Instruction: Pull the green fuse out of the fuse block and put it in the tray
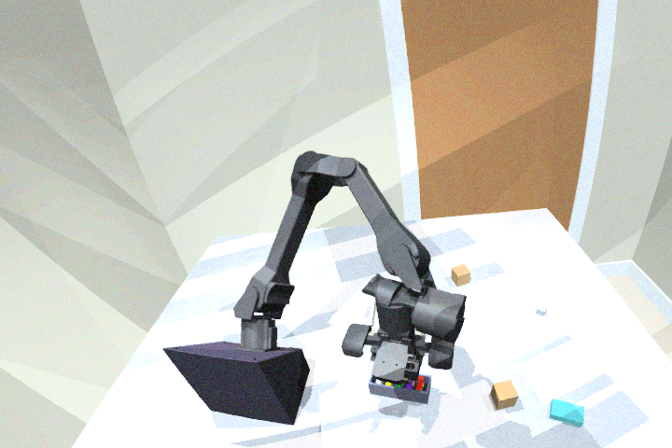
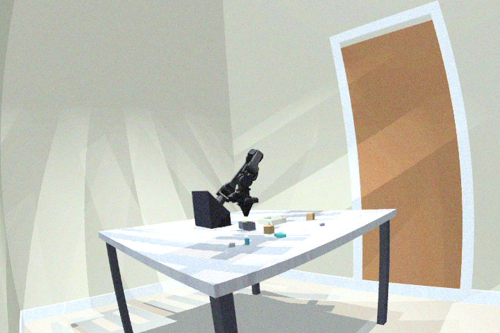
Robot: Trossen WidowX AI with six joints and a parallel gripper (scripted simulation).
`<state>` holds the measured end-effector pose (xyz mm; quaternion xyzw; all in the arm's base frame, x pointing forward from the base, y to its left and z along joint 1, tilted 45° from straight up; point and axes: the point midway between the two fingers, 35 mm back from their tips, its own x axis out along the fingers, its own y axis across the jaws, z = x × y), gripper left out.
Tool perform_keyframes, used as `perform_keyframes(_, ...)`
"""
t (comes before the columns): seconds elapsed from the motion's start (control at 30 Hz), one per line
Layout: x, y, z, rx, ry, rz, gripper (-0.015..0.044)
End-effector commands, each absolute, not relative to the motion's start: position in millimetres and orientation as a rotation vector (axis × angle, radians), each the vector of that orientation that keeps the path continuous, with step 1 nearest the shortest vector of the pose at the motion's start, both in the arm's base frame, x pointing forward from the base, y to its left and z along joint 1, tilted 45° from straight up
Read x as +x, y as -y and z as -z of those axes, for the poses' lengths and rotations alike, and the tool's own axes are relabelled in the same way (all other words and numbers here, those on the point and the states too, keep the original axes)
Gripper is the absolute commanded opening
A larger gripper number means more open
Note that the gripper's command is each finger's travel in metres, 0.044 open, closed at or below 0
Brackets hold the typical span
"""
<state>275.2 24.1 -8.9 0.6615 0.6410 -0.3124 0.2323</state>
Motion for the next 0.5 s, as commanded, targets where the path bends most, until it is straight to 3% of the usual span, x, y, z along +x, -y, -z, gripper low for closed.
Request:
perform_keyframes(0.0, 273.9, -27.3, 11.6, 1.827, -1.765, 0.864, 0.0073)
perform_keyframes(0.47, 273.3, -37.4, 20.9, 1.827, -1.766, 0.864, 0.0073)
